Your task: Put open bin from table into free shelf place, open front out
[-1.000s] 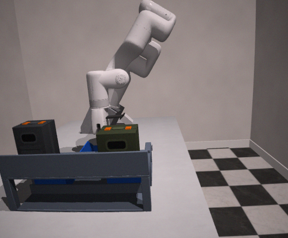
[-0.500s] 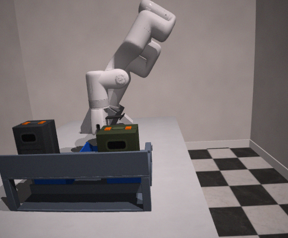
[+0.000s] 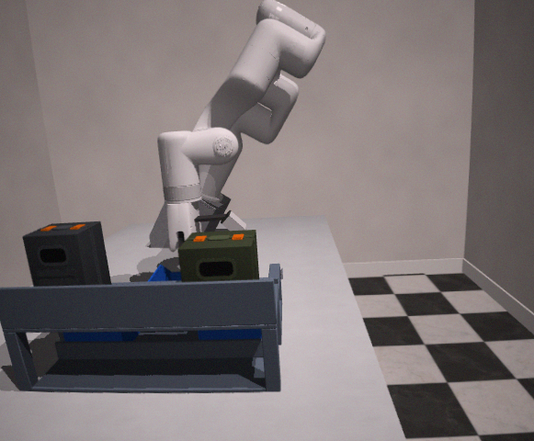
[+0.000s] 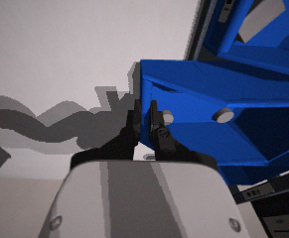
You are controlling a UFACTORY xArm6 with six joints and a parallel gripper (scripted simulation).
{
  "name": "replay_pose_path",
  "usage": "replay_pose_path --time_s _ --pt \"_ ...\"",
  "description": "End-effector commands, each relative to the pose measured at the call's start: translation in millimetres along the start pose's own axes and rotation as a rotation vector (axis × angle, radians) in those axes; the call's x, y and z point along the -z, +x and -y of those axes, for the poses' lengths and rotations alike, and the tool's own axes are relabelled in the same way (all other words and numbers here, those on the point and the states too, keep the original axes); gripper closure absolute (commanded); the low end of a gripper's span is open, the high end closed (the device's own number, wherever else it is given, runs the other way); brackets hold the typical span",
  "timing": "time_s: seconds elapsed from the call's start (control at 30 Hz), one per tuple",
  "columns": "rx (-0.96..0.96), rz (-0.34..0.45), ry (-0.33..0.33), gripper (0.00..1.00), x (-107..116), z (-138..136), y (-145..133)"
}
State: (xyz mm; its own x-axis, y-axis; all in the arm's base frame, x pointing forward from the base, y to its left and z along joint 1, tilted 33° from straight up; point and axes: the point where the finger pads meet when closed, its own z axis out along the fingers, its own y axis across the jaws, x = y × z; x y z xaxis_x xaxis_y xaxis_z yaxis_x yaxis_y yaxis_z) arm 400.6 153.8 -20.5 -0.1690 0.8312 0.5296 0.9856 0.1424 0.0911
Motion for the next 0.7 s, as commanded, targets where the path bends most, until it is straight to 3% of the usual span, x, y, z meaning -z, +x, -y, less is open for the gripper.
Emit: replay_pose_path --time_s 0.0,0.67 --pt "0.001 0.000 -0.003 1.00 1 -7 0" --pt "0.001 0.000 -0.003 1.00 1 -21 0"
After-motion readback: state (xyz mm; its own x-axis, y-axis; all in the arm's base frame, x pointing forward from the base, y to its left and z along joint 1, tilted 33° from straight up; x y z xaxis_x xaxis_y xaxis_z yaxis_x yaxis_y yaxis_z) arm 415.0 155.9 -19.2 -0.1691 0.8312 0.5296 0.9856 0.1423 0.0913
